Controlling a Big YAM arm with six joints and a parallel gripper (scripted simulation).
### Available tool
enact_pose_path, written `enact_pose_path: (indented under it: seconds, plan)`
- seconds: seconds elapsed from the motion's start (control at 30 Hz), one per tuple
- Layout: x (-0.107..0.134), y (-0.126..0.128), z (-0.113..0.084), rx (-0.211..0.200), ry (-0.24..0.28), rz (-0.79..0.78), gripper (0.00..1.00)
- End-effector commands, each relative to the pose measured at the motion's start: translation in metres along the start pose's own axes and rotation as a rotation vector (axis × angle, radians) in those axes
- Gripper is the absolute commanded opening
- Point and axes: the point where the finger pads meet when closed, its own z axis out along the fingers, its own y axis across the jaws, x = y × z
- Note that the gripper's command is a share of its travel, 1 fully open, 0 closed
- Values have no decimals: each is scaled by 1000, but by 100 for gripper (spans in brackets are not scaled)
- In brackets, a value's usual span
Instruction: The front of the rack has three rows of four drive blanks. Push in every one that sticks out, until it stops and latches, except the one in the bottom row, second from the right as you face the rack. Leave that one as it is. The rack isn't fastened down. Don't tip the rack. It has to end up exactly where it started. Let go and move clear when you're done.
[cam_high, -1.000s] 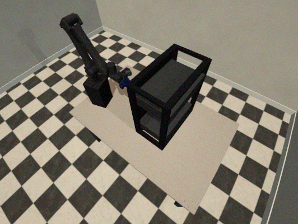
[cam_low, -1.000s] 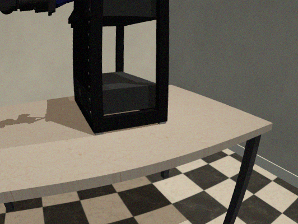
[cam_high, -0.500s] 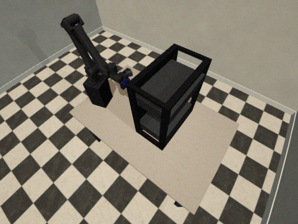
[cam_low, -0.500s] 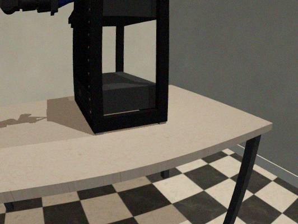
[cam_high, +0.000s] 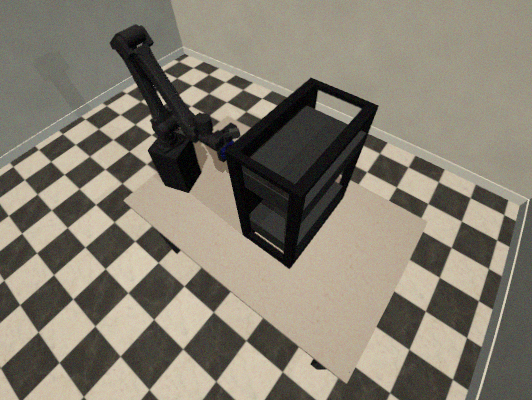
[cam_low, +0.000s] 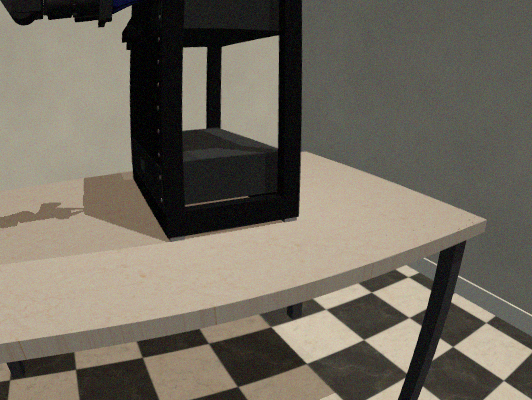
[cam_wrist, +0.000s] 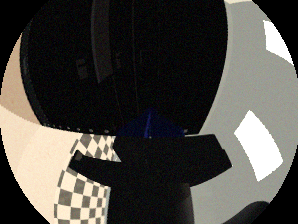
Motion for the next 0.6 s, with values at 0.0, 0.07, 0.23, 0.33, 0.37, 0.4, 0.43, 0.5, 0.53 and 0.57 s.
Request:
enact_pose_path:
  seconds: [0.0, 0.07, 0.23, 0.33, 0.37, 0.4, 0.43, 0.5, 0.53, 0.57]
  plan:
    - [1, -3, 21, 2, 0, 7, 0]
    - [1, -6, 22, 19, 0, 8, 0]
    - [0, 2, 24, -1, 0, 7, 0]
    - [0, 2, 24, -1, 0, 7, 0]
    - [0, 2, 24, -1, 0, 7, 0]
    - [0, 2, 24, -1, 0, 7, 0]
    - [0, 2, 24, -1, 0, 7, 0]
    - [0, 2, 24, -1, 0, 7, 0]
    - [0, 2, 24, -1, 0, 7, 0]
    - [0, 2, 24, -1, 0, 7, 0]
